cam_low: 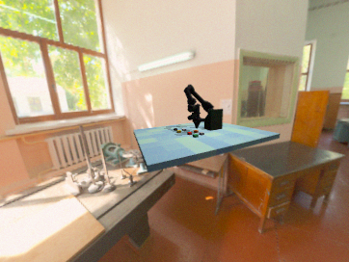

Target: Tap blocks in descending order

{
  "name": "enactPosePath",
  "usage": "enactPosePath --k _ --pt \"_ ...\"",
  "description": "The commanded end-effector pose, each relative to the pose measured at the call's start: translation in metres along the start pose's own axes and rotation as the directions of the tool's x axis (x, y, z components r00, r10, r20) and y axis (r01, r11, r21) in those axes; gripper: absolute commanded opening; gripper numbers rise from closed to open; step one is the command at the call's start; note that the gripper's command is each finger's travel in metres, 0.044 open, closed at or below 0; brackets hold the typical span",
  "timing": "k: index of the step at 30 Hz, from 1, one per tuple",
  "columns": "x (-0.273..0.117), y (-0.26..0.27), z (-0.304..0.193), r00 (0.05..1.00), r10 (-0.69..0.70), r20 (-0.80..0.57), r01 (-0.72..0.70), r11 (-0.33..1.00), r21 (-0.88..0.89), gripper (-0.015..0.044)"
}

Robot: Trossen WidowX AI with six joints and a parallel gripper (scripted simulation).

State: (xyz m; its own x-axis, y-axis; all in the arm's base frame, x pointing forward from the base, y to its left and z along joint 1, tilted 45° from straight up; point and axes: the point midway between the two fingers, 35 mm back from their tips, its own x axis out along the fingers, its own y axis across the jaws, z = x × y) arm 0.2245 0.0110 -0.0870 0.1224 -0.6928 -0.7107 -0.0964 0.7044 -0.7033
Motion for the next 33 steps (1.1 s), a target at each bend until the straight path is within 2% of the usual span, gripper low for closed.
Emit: enactPosePath --k 1,18,22,27,33 --pt "0.009 -0.002 -0.002 1.000 -0.007 -0.004 0.007 1.000 -0.004 0.0020" --pt "0.025 -0.002 -0.003 1.000 -0.009 -0.004 0.009 1.000 -0.004 0.0020" --pt "-0.003 -0.001 -0.002 1.000 -0.007 -0.004 0.007 1.000 -0.004 0.0020" --pt "-0.007 -0.001 -0.002 1.000 -0.007 -0.004 0.007 1.000 -0.004 0.0020" --pt "-0.084 0.000 -0.001 1.000 -0.003 -0.004 0.003 1.000 -0.004 0.0020"
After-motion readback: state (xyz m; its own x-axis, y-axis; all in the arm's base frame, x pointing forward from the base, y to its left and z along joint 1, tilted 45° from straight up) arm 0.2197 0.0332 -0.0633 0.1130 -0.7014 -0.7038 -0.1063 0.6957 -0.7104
